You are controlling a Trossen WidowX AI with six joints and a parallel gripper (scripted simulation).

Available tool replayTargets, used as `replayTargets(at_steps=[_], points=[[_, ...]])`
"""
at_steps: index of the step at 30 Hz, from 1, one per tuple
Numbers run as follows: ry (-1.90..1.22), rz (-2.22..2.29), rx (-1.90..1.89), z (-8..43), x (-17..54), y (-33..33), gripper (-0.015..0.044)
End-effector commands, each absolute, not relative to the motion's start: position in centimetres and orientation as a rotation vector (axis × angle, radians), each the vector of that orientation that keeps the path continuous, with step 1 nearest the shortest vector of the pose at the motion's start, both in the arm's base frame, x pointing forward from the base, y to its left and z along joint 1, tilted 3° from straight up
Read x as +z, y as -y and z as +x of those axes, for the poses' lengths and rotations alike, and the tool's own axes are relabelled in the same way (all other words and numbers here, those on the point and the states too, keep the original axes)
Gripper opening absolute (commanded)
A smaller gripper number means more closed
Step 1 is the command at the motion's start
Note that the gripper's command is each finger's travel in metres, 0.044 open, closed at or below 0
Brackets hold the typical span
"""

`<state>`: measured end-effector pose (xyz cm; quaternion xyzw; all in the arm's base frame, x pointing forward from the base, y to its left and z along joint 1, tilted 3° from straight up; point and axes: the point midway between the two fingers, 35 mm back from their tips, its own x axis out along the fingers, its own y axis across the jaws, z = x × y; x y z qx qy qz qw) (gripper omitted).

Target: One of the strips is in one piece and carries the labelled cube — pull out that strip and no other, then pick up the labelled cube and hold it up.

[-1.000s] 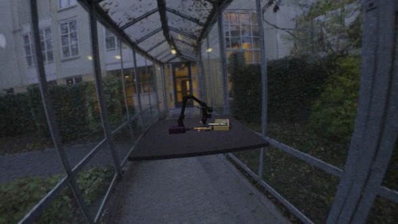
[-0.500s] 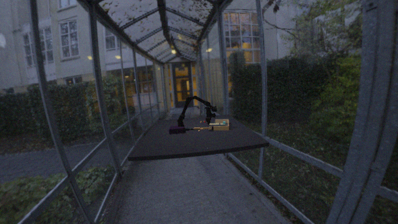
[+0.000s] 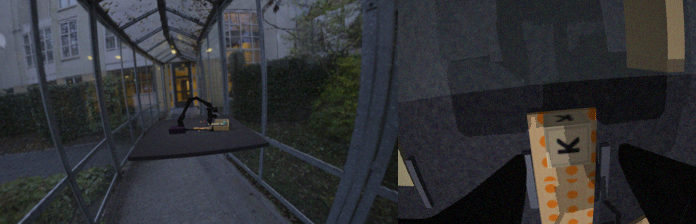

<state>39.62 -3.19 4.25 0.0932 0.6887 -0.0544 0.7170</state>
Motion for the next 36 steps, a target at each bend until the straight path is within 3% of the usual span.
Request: replayTargets(at_steps=[1, 31, 36], points=[[-1.537, 0.206, -0.118, 39.4, 3.2, 3.1, 0.025], [-1.538, 0.206, -0.117, 39.5, -0.2, 2.9, 0.025], [-1.533, 0.202, -0.116, 39.6, 0.0, 2.9, 0.0138]])
